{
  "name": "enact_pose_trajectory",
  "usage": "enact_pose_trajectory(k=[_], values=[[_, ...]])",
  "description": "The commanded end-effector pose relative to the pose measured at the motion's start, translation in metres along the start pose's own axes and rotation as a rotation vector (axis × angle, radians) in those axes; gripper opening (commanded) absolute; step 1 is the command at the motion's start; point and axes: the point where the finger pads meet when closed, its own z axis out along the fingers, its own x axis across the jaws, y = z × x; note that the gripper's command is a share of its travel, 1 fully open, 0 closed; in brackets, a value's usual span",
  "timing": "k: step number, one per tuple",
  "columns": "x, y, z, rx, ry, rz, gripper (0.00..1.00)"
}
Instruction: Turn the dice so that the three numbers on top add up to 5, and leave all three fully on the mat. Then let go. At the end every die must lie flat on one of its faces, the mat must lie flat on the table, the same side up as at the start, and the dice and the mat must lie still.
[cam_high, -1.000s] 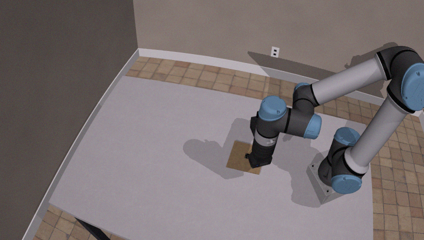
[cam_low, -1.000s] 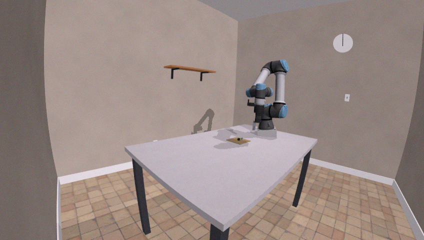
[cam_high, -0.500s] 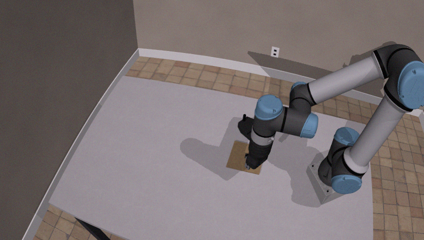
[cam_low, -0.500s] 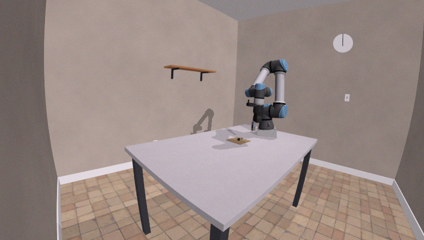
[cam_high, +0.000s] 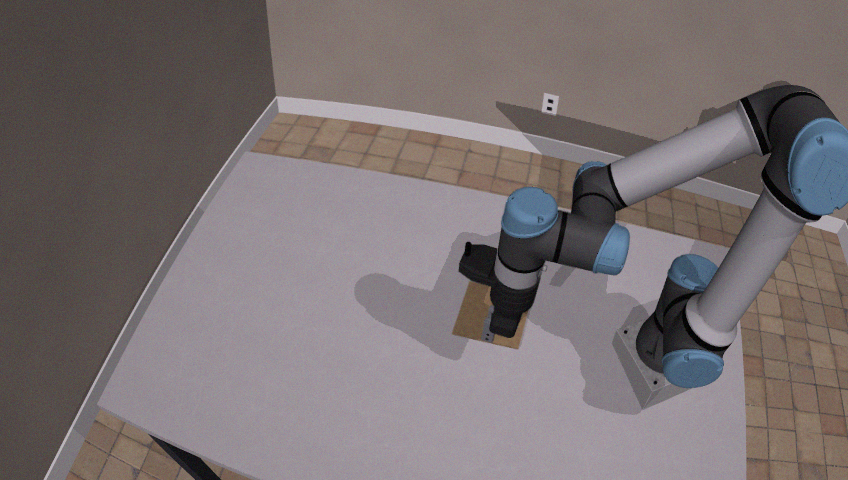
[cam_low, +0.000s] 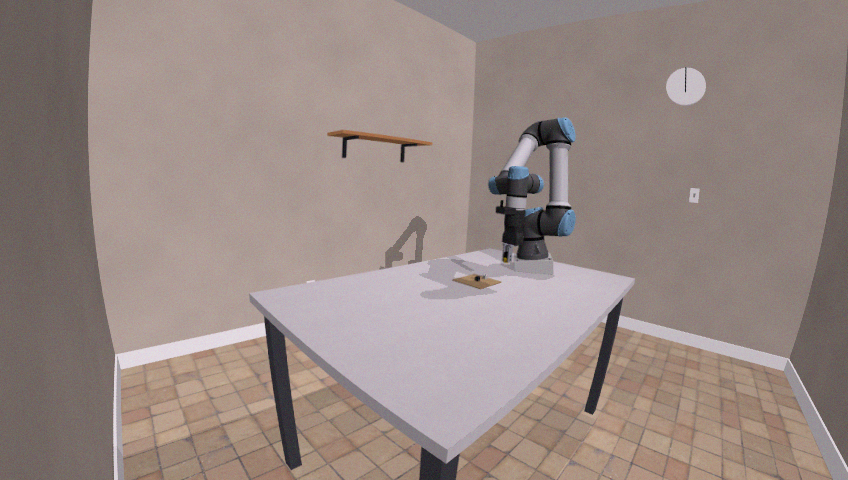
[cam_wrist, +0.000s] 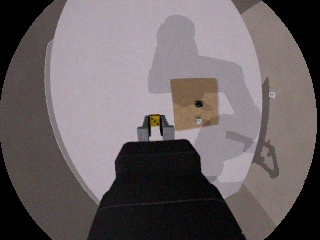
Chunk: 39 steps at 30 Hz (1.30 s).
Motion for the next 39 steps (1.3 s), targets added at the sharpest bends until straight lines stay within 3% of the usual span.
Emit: enact_pose_trajectory(k=[1, 39], values=[[-0.004, -0.004, 0.000, 0.001, -0.006, -0.165, 0.34], [-0.027, -0.015, 0.002, 0.006, -0.004, -1.396, 0.34]])
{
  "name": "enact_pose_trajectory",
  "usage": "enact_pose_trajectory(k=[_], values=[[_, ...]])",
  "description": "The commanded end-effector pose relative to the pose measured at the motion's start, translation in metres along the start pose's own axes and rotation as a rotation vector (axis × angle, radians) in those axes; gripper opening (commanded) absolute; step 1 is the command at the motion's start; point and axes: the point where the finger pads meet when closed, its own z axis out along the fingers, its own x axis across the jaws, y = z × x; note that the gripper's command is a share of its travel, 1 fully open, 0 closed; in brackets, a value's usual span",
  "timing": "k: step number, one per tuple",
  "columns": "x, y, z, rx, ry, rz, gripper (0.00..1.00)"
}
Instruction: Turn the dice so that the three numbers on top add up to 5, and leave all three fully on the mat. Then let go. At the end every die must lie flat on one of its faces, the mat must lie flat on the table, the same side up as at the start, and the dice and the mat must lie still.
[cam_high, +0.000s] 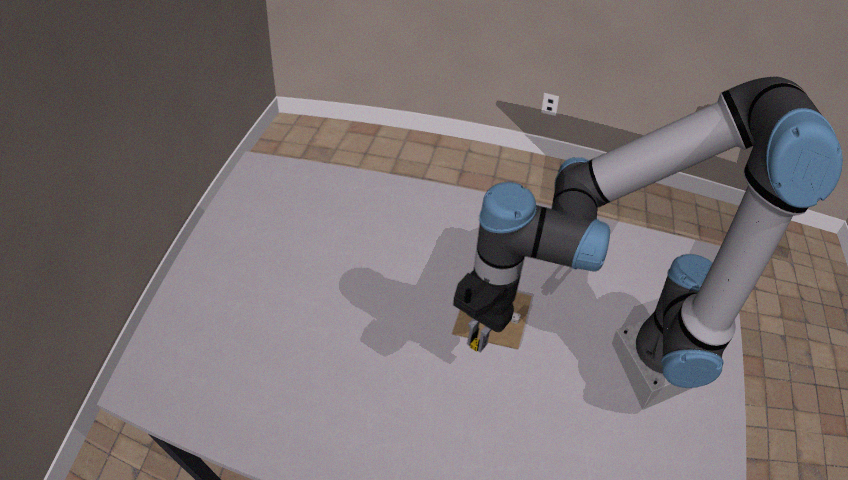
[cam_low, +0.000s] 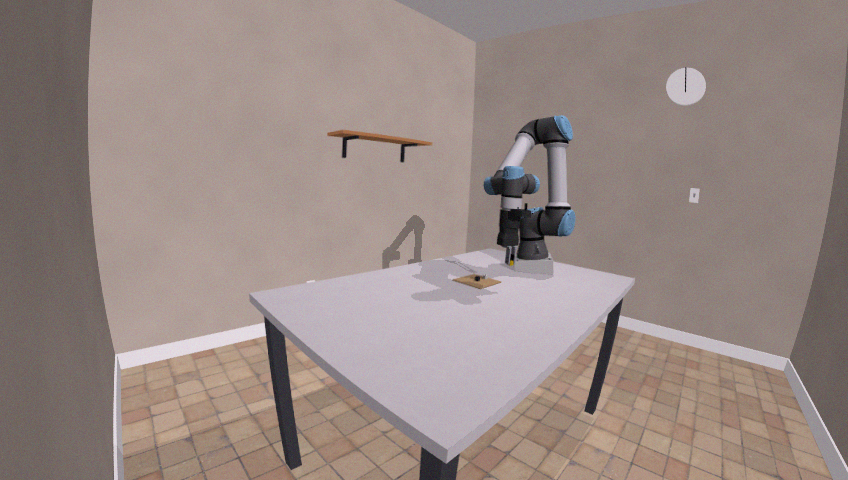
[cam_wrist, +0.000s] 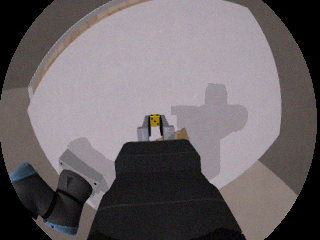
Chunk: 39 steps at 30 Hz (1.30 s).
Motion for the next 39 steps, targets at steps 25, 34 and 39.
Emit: enact_pose_trajectory(k=[25, 34, 39], values=[[0.0018, 0.0013, 0.0027, 0.007, 0.003, -0.879, 0.34], [0.0045, 0.0046, 0.0040, 0.007, 0.004, -1.140, 0.34], [0.0055, 0.0057, 0.0043, 0.007, 0.004, -1.215, 0.34]])
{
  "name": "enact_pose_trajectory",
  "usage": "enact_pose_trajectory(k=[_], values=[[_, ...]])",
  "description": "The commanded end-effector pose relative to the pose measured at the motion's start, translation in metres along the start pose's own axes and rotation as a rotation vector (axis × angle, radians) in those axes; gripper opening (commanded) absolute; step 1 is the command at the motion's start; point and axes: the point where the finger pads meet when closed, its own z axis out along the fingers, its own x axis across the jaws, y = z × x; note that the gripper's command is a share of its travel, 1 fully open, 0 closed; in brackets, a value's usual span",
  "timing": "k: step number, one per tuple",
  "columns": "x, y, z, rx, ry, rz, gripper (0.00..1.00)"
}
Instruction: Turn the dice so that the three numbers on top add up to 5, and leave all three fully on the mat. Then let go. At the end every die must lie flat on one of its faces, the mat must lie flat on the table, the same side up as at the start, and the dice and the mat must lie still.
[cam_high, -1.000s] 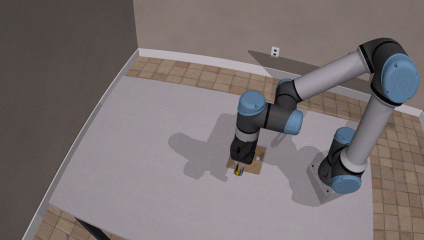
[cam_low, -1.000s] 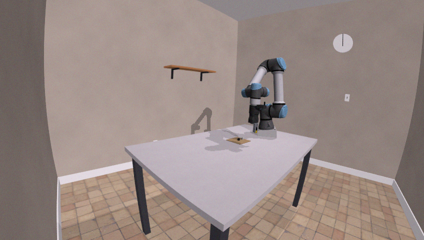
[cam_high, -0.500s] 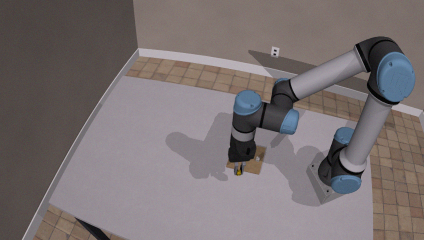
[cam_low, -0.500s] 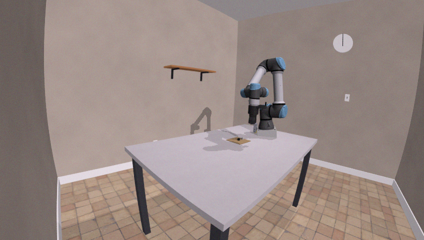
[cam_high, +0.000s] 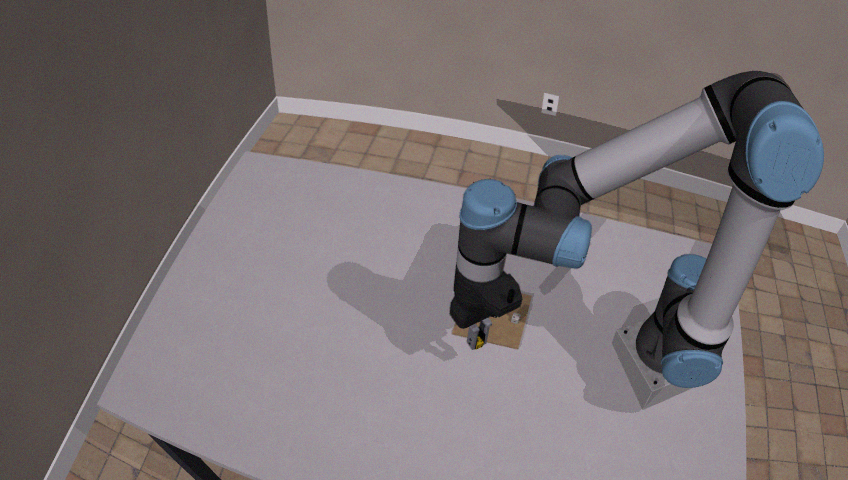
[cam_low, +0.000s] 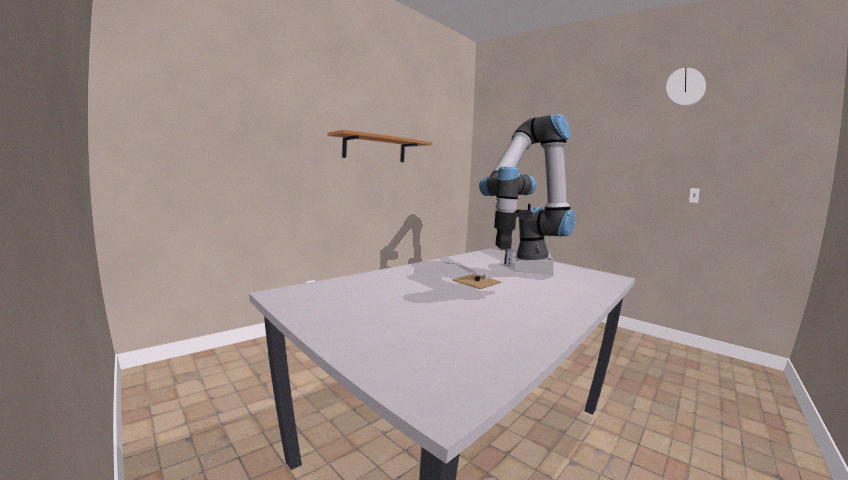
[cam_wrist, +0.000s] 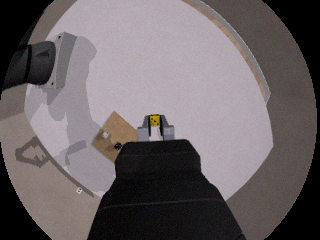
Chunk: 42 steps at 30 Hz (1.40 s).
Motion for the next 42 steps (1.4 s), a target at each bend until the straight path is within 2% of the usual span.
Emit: enact_pose_trajectory(k=[1, 13, 29, 42], values=[[0.000, 0.002, 0.000, 0.001, 0.003, -0.086, 0.34], [-0.002, 0.007, 0.001, 0.000, 0.004, -0.316, 0.34], [-0.003, 0.011, 0.002, 0.000, 0.004, -0.464, 0.34], [-0.003, 0.012, 0.002, 0.000, 0.004, -0.505, 0.34]])
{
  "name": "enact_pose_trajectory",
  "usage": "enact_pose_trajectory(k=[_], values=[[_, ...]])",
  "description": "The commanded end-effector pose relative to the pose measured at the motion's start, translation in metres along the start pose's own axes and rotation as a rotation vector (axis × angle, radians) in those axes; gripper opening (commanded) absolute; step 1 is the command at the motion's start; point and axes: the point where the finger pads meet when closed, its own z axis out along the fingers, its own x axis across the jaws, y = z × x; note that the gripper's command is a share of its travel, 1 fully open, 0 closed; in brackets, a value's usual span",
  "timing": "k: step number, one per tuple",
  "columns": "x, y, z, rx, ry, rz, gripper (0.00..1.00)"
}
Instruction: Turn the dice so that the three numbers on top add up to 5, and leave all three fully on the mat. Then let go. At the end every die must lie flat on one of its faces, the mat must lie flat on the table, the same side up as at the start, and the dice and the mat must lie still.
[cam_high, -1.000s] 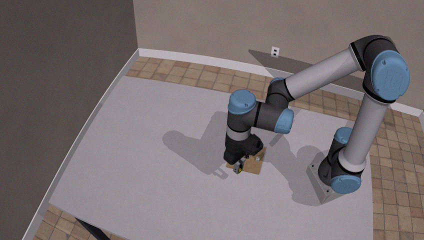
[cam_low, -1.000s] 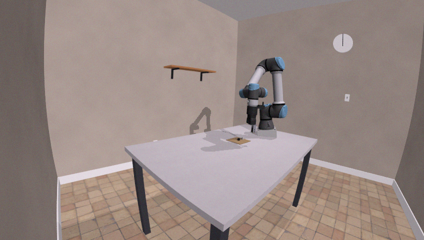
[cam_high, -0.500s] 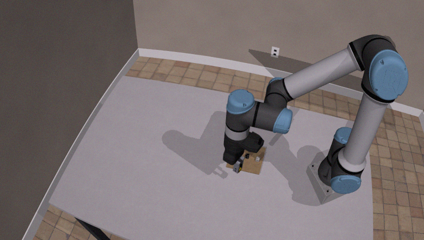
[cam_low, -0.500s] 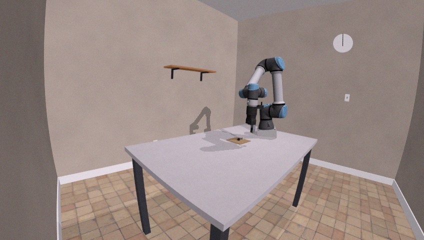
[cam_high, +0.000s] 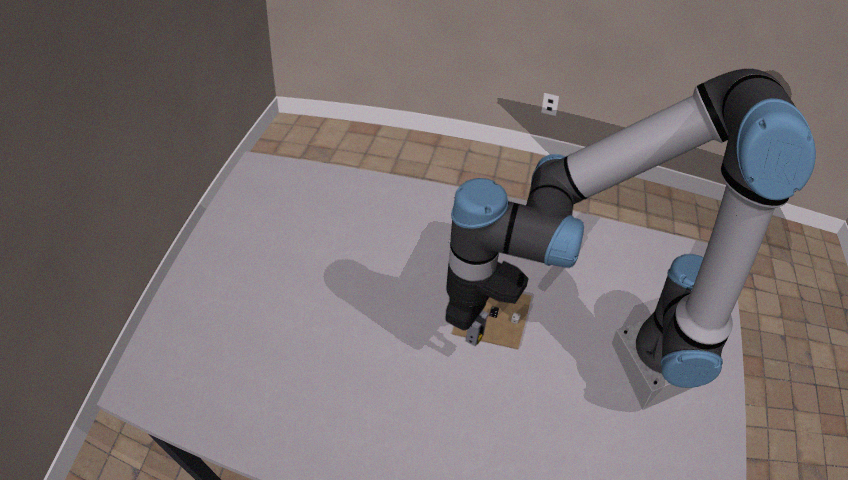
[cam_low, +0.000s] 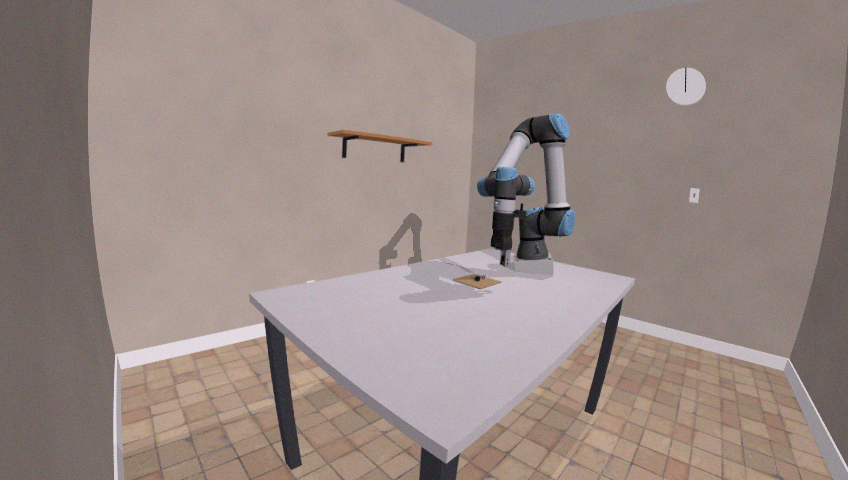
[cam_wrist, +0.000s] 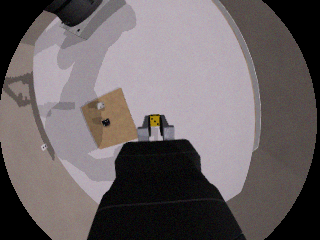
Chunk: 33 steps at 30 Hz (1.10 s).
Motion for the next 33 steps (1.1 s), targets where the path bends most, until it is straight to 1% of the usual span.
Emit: enact_pose_trajectory(k=[1, 16, 24, 29, 33], values=[[-0.0001, 0.0006, -0.0004, -0.001, 0.001, -0.009, 0.34], [-0.0001, 0.0007, -0.0003, -0.003, 0.001, -0.013, 0.34], [-0.0001, 0.0006, 0.0000, -0.019, 0.000, -0.014, 0.34], [0.0000, 0.0002, 0.0004, -0.055, 0.000, -0.014, 0.34], [0.0001, -0.0005, 0.0004, -0.103, 0.001, -0.014, 0.34]])
